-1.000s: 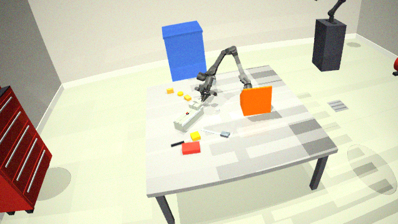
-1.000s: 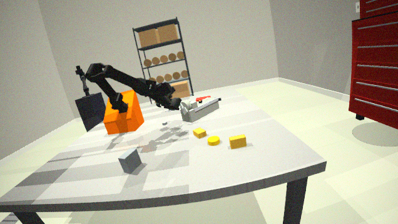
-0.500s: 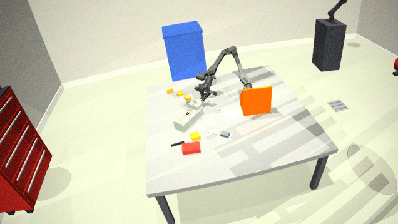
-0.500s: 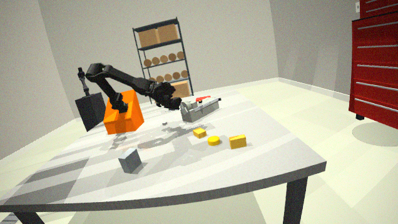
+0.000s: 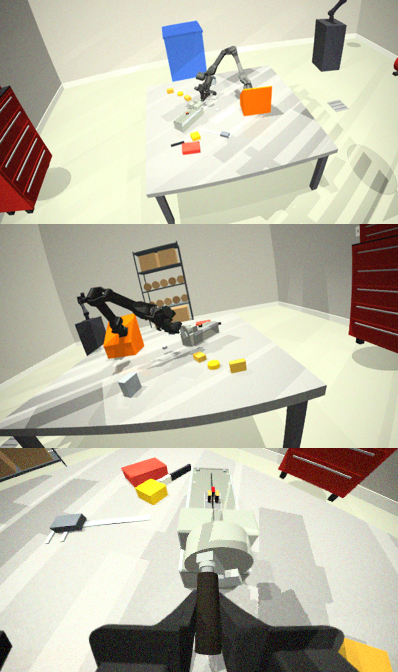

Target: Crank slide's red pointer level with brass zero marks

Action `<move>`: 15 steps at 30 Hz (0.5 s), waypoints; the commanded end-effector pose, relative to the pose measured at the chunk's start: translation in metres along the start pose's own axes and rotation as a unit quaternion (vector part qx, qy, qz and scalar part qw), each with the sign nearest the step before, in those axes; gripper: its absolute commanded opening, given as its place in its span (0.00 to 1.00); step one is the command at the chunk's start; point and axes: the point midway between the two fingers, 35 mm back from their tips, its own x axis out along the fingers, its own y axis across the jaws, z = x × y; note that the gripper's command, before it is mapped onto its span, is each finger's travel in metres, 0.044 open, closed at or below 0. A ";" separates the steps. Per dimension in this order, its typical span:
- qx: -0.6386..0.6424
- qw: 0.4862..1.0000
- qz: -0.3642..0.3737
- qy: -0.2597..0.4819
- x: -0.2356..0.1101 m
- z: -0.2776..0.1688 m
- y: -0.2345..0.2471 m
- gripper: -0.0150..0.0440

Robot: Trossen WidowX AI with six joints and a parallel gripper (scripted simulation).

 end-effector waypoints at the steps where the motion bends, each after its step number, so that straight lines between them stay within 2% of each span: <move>1: -0.002 1.000 -0.010 -0.004 -0.003 0.003 -0.008 0.25; 15: -0.002 1.000 -0.010 -0.004 -0.003 0.003 -0.010 0.25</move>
